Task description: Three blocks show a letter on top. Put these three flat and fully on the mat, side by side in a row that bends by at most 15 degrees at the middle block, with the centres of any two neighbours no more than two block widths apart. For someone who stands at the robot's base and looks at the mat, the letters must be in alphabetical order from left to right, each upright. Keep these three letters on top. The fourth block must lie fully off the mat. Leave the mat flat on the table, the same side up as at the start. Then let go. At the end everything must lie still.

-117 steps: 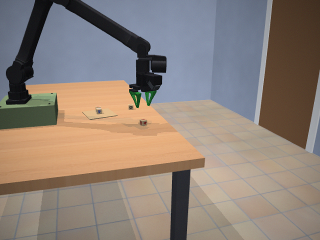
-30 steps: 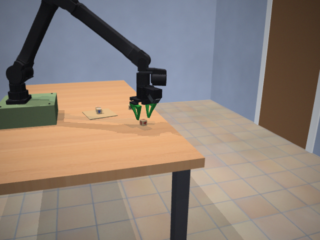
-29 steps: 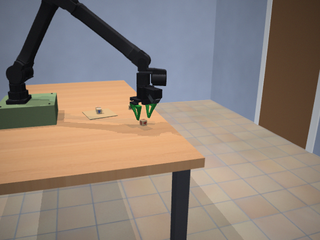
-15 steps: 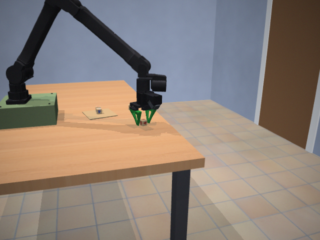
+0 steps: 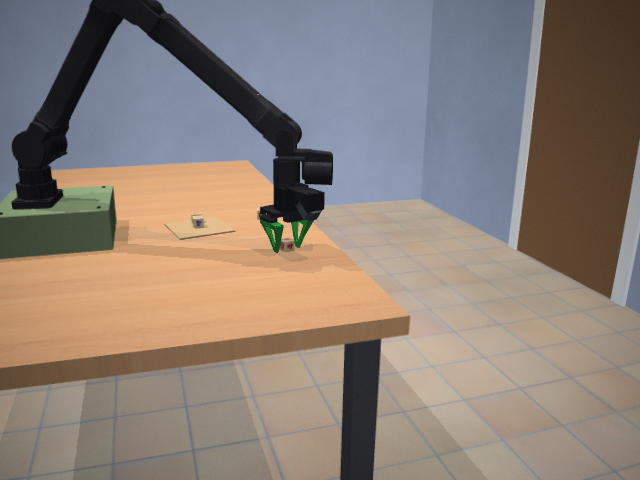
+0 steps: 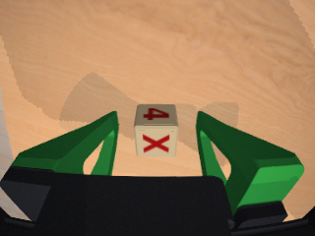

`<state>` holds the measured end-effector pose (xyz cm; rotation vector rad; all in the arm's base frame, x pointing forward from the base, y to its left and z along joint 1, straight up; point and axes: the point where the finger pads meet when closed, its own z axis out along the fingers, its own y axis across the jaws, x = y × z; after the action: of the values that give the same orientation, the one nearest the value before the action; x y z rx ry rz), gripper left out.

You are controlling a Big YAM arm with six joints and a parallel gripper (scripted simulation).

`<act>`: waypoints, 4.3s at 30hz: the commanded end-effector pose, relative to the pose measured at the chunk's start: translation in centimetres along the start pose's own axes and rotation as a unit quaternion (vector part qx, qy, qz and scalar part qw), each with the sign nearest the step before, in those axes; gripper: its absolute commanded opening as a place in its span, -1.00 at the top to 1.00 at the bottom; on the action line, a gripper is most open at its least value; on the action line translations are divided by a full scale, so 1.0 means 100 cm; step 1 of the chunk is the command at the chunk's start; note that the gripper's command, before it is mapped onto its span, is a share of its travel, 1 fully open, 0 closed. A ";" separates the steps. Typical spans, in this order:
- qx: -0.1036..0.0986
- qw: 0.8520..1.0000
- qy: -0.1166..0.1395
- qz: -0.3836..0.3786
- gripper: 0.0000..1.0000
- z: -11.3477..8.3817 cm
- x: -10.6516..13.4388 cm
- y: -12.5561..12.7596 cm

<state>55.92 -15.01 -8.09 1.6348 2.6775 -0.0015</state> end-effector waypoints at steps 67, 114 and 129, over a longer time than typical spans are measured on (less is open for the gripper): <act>-0.032 0.999 -0.031 0.000 0.60 -0.073 -0.015 0.026; -0.005 0.934 -0.014 -0.357 0.60 -0.129 0.076 -0.004; 0.026 0.745 0.015 -0.666 0.60 -0.123 0.178 -0.052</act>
<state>43.25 -2.90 2.33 -0.2232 3.2404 -0.0558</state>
